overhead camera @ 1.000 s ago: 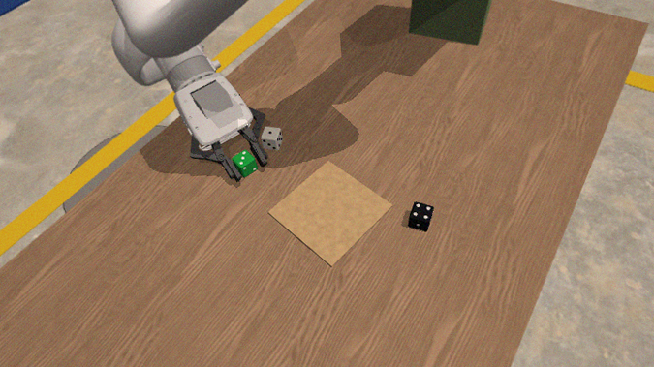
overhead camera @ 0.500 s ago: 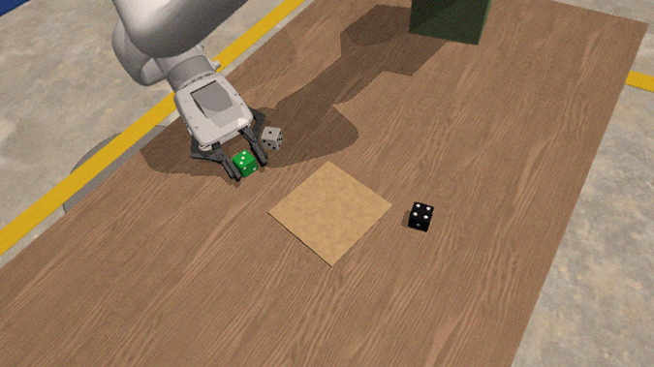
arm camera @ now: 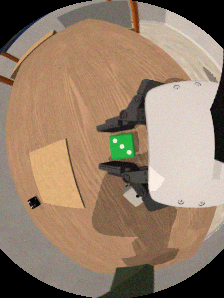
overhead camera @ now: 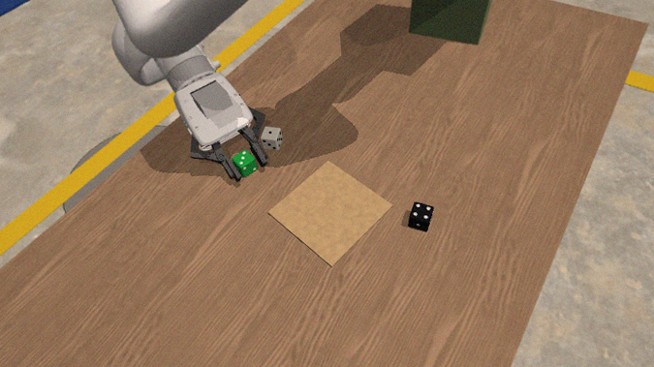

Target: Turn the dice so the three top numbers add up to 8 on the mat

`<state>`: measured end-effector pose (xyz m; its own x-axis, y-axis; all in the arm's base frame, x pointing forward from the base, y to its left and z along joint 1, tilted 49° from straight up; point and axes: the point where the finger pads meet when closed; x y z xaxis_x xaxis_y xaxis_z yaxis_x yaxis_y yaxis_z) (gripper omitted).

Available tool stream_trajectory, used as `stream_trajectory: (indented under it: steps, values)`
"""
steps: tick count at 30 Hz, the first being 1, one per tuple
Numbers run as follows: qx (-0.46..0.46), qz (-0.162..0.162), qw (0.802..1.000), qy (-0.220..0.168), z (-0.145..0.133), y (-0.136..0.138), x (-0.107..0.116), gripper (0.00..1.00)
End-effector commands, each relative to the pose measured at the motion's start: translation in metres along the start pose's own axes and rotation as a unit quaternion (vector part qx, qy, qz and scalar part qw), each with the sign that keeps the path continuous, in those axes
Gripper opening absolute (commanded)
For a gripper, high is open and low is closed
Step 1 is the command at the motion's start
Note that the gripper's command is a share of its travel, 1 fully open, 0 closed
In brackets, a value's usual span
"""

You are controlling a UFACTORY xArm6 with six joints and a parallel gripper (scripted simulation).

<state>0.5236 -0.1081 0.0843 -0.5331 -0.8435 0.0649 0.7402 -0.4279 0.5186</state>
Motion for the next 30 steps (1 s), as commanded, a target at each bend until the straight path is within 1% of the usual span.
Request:
stream_trajectory:
  steps: [1,6,11,13,19,23,30]
  values:
    - [0.001,-0.001,1.000,0.000,0.000,0.001,0.001,0.47]
    - [0.001,-0.001,1.000,0.000,0.000,0.001,0.003,0.47]
    - [0.001,-0.001,1.000,0.000,0.000,0.001,0.014,0.47]
    - [0.001,-0.001,1.000,0.000,0.000,0.001,0.014,0.47]
    - [0.001,-0.001,1.000,0.000,0.000,0.001,0.037,0.47]
    - [0.001,-0.001,1.000,0.000,0.000,0.001,0.048,0.47]
    - [0.001,-0.001,1.000,0.000,0.000,0.001,0.051,0.47]
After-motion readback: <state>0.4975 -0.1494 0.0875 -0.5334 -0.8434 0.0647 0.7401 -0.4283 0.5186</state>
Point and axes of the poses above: the point where the finger pads meet when closed, its own x axis back along the fingers, its own y axis across the jaws, z = x × y, and after that the axes turned 9 degrees about -x, right-handed
